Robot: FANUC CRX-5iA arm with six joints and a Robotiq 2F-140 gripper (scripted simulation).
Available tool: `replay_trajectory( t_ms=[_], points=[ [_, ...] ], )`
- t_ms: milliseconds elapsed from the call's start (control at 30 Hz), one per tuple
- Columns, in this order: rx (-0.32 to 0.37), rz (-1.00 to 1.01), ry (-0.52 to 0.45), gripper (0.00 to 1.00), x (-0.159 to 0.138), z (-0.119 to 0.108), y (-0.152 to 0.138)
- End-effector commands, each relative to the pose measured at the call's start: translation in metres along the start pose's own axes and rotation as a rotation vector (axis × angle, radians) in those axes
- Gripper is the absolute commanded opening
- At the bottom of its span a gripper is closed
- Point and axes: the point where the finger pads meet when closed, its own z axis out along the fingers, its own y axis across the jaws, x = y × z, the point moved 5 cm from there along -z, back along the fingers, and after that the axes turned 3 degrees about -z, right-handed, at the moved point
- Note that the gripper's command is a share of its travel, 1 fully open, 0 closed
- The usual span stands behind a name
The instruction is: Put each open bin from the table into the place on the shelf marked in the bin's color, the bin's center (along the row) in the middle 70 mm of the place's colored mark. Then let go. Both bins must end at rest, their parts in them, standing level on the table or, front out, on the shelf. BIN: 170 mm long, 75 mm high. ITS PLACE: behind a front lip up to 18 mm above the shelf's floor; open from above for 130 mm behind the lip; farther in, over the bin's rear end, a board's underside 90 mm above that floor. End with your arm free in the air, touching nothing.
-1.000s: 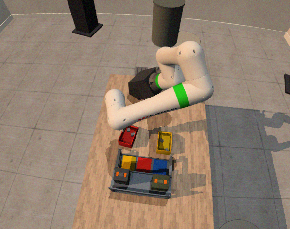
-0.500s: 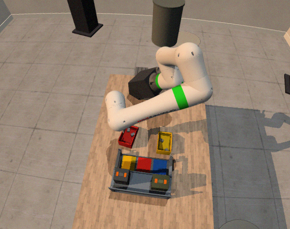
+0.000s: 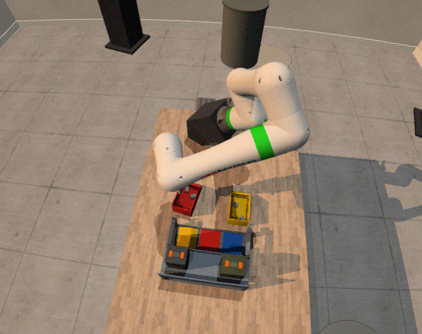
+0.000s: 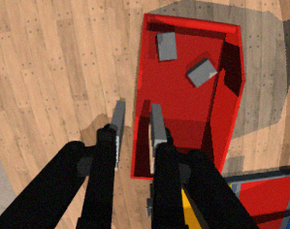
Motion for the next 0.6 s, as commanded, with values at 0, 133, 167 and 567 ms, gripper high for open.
replay_trajectory(
  t_ms=[0,133,167,567],
  points=[
    [0.000,0.000,0.000,0.15,0.0000,-0.0002,-0.0002],
    [0.000,0.000,0.000,0.15,0.0000,-0.0002,-0.0002],
    [0.000,0.000,0.000,0.15,0.0000,-0.0002,-0.0002],
    [0.000,0.000,0.000,0.15,-0.0001,0.0013,-0.0002]
  ],
)
